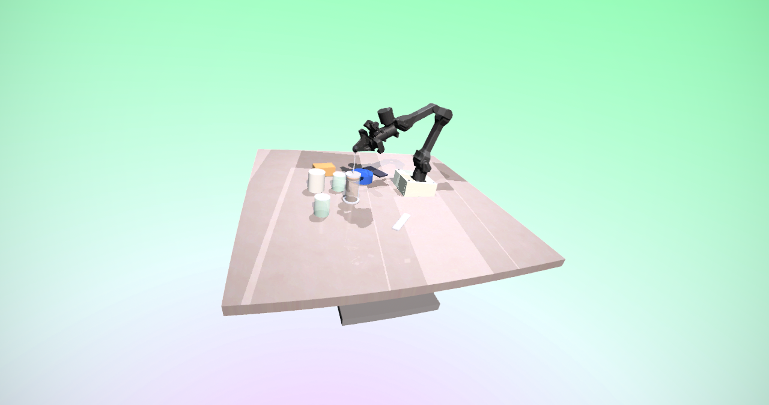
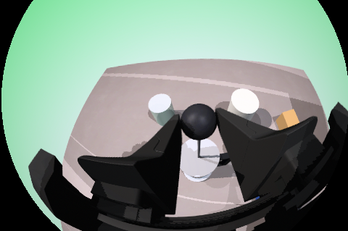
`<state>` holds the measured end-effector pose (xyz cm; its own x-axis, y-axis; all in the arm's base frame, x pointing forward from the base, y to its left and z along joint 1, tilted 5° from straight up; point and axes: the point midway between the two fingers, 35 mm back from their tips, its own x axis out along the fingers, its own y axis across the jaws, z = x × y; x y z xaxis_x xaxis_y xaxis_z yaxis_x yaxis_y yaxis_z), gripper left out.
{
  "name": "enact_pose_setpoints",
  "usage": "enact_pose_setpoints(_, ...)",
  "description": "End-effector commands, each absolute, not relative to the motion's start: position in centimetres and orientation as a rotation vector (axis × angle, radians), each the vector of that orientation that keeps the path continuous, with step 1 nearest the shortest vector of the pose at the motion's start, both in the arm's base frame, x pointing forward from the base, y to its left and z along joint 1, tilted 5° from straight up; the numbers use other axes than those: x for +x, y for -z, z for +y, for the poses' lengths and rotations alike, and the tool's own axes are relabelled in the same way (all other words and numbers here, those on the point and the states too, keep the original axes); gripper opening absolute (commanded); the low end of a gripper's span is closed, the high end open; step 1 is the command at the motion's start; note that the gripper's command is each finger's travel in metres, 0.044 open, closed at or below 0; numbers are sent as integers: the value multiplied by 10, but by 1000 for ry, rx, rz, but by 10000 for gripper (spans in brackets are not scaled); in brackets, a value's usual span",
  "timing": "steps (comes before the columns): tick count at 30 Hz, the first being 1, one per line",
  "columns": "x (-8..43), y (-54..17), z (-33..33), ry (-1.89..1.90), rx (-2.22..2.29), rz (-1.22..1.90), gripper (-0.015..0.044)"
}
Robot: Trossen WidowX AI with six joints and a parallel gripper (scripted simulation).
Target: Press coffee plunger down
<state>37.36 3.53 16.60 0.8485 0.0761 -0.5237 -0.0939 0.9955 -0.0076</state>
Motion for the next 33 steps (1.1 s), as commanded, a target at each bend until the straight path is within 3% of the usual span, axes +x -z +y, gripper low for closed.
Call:
enact_pose_setpoints(1, 372, -149, 35, -90, -30, 578, 116)
enact_pose_setpoints(33, 378, -97, 35, -90, -30, 578, 116)
